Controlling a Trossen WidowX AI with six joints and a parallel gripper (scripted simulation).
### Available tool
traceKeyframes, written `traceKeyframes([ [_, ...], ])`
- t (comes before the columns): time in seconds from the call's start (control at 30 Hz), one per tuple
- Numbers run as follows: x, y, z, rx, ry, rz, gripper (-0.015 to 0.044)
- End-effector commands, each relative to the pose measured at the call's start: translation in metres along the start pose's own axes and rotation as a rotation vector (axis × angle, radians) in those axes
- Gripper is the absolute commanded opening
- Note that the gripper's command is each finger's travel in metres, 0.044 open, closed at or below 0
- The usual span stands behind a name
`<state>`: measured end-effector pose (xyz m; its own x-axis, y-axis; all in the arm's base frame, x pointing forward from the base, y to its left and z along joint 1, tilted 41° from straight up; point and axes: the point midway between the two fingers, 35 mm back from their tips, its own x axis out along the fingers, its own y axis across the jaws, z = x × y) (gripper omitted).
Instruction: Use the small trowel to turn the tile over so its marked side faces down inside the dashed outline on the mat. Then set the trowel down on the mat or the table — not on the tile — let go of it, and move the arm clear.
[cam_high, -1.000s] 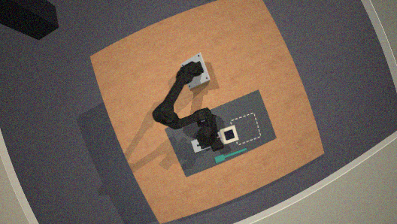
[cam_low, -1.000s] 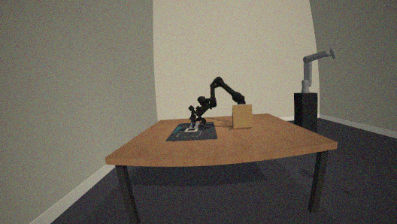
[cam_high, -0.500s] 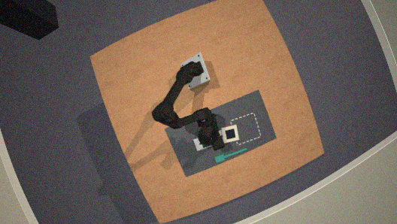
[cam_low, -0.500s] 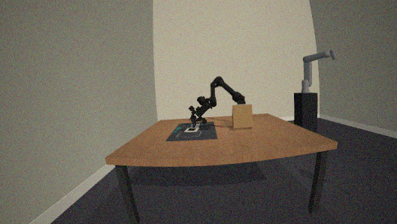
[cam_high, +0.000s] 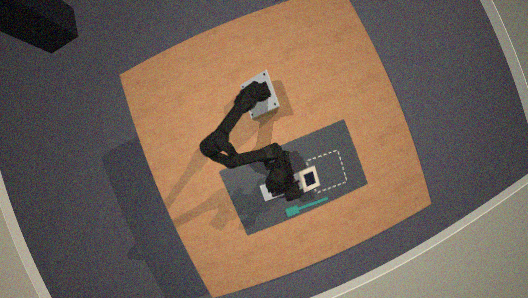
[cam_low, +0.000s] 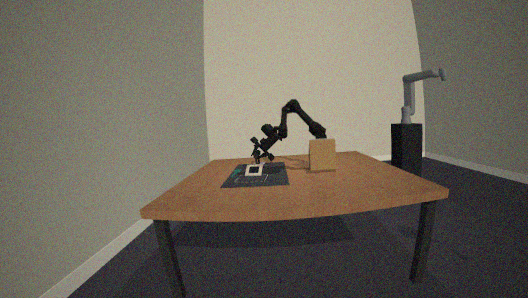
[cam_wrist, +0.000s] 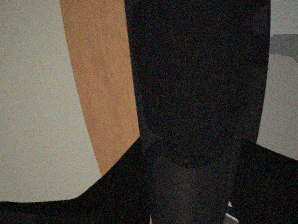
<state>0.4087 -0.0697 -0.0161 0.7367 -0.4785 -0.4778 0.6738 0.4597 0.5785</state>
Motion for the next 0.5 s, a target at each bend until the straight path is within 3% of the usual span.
traceKeyframes([
  [0.0,-0.007,0.013,-0.007,0.007,0.003,0.020,0.0000],
  [0.47,-0.016,0.023,-0.034,0.009,0.004,0.020,0.0000],
])
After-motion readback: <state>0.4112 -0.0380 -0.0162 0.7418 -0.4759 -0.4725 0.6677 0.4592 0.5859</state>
